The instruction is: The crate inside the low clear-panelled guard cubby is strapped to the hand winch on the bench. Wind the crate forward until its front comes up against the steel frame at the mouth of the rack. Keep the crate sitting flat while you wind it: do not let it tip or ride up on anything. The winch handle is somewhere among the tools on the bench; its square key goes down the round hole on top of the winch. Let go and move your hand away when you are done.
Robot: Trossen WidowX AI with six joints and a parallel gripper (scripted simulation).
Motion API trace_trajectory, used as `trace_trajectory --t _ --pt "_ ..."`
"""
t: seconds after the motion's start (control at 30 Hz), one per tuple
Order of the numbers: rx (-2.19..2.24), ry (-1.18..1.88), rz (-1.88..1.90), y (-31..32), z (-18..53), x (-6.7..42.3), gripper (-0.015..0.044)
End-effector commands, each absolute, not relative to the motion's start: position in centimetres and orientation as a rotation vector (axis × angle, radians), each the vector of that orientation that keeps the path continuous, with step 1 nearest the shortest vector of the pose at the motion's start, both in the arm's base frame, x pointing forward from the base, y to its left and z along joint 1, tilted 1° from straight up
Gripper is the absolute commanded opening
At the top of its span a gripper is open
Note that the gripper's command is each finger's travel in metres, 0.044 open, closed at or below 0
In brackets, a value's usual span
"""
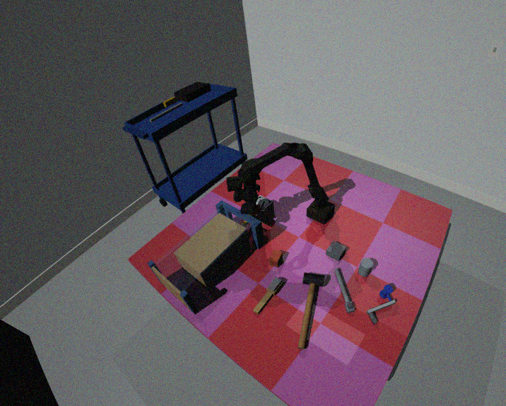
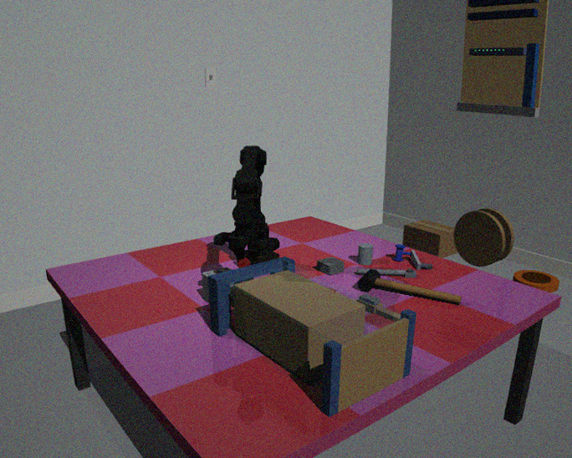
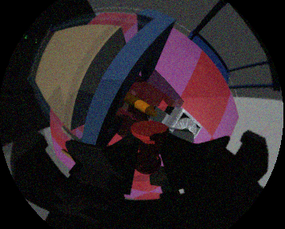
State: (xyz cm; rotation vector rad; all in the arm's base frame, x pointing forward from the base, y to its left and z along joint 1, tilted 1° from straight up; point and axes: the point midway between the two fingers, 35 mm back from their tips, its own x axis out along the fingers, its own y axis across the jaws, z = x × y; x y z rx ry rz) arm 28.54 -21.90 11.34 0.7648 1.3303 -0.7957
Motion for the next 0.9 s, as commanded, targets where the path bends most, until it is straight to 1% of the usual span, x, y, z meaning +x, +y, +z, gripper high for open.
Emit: trace_trajectory --t 0.0,0.87 --pt "0.786 1.394 -0.776 -19.9 10.1 27.6 0.0" --pt "0.788 1.398 -0.776 -16.8 9.9 25.0 0.0"
